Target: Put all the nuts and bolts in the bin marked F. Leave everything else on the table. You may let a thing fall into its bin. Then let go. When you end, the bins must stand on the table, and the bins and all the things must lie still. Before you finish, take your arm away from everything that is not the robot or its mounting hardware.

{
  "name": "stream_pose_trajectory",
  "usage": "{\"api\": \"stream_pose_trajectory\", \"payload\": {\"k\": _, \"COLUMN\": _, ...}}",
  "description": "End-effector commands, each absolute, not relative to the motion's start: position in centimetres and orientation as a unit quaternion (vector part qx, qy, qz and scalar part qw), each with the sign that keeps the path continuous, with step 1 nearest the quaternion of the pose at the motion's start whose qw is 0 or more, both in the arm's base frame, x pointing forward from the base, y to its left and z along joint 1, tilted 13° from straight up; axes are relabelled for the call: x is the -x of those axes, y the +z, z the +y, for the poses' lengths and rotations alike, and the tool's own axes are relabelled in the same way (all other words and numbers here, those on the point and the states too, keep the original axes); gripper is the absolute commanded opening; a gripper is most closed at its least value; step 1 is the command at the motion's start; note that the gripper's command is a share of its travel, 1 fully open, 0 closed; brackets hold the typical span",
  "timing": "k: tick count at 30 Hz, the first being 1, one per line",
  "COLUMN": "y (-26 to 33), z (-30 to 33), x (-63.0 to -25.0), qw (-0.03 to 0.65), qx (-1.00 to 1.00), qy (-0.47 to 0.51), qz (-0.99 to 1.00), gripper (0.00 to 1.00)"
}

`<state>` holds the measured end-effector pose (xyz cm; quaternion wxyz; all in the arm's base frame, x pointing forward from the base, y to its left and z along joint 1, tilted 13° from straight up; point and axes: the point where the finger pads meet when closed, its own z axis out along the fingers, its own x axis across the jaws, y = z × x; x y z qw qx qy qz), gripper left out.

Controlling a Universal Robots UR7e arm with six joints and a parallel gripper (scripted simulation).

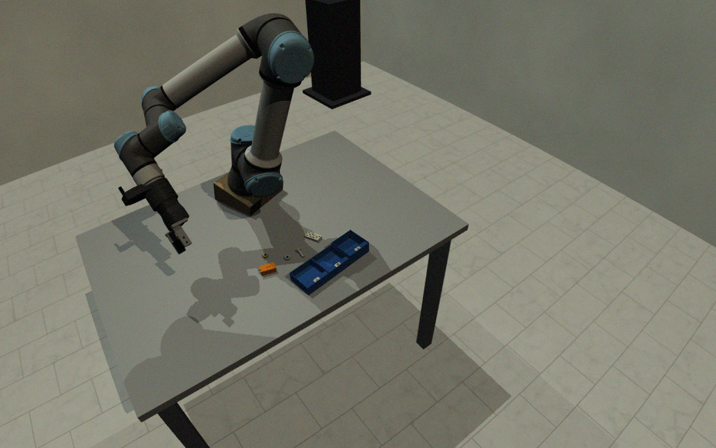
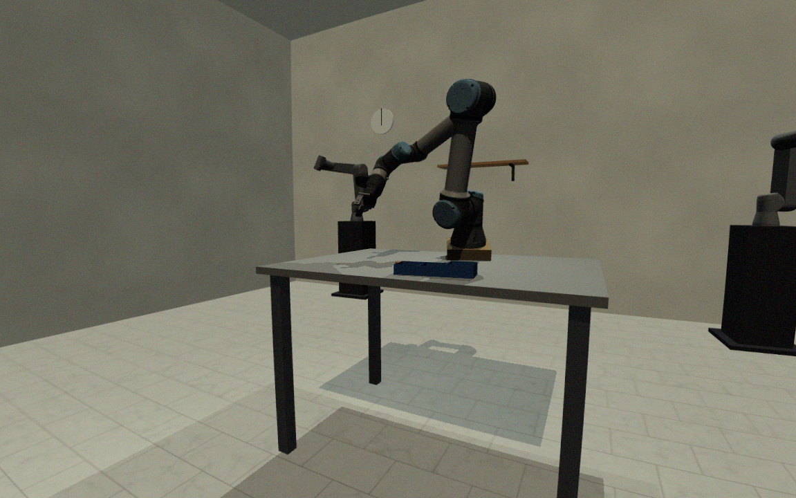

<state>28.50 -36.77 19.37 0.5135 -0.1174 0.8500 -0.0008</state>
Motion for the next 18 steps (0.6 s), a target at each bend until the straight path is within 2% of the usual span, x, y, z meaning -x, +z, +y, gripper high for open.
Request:
{"api": "stream_pose_trajectory", "payload": {"k": 1, "y": 19.40, "z": -36.79, "x": -28.49, "qw": 0.513, "qx": 0.118, "qy": -0.001, "qz": 0.850, "gripper": 1.00}}
{"api": "stream_pose_trajectory", "payload": {"k": 17, "y": 19.40, "z": -36.79, "x": -28.49, "qw": 0.513, "qx": 0.118, "qy": -0.001, "qz": 0.850, "gripper": 1.00}}
{"api": "stream_pose_trajectory", "payload": {"k": 18, "y": 19.48, "z": -35.97, "x": -28.57, "qw": 0.507, "qx": 0.095, "qy": 0.002, "qz": 0.857, "gripper": 0.31}}
